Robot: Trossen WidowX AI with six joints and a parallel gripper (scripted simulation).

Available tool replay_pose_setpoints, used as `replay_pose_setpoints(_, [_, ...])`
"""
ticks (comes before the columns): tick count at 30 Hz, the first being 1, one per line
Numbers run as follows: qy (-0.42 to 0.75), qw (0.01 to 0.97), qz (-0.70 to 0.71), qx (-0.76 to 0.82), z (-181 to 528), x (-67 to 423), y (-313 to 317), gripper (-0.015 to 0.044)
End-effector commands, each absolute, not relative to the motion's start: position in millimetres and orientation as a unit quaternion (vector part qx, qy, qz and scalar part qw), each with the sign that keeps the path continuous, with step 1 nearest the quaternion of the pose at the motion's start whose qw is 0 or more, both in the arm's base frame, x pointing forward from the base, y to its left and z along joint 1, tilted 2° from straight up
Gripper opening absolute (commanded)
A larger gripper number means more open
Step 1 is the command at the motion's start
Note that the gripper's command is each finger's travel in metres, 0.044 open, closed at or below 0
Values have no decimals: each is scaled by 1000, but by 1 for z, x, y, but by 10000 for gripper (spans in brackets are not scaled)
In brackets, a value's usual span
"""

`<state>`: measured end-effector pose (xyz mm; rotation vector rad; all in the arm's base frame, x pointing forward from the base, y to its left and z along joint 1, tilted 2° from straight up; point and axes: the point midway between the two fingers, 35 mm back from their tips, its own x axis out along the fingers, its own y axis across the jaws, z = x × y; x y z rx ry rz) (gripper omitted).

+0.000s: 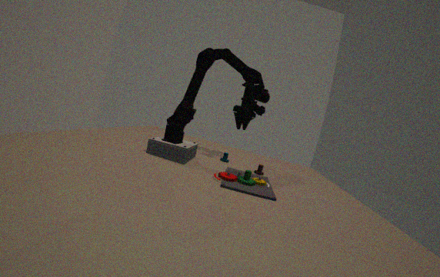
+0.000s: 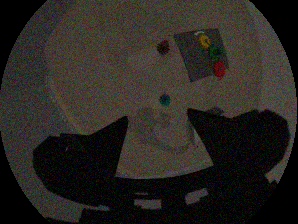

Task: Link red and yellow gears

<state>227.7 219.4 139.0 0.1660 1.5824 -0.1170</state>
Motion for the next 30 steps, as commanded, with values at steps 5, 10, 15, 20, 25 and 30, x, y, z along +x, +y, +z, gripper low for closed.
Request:
replay_pose_setpoints(5, [714, 694, -58, 80, 151, 177, 261, 440])
replay_pose_setpoints(10, [714, 694, -58, 80, 151, 177, 261, 440])
replay_pose_setpoints(15, [714, 694, -58, 80, 151, 177, 261, 440])
replay_pose_setpoints(20, [714, 694, -58, 80, 151, 177, 261, 440])
replay_pose_setpoints(25, [714, 694, -58, 80, 151, 177, 261, 440])
replay_pose_setpoints(30, [714, 694, -58, 80, 151, 177, 261, 440])
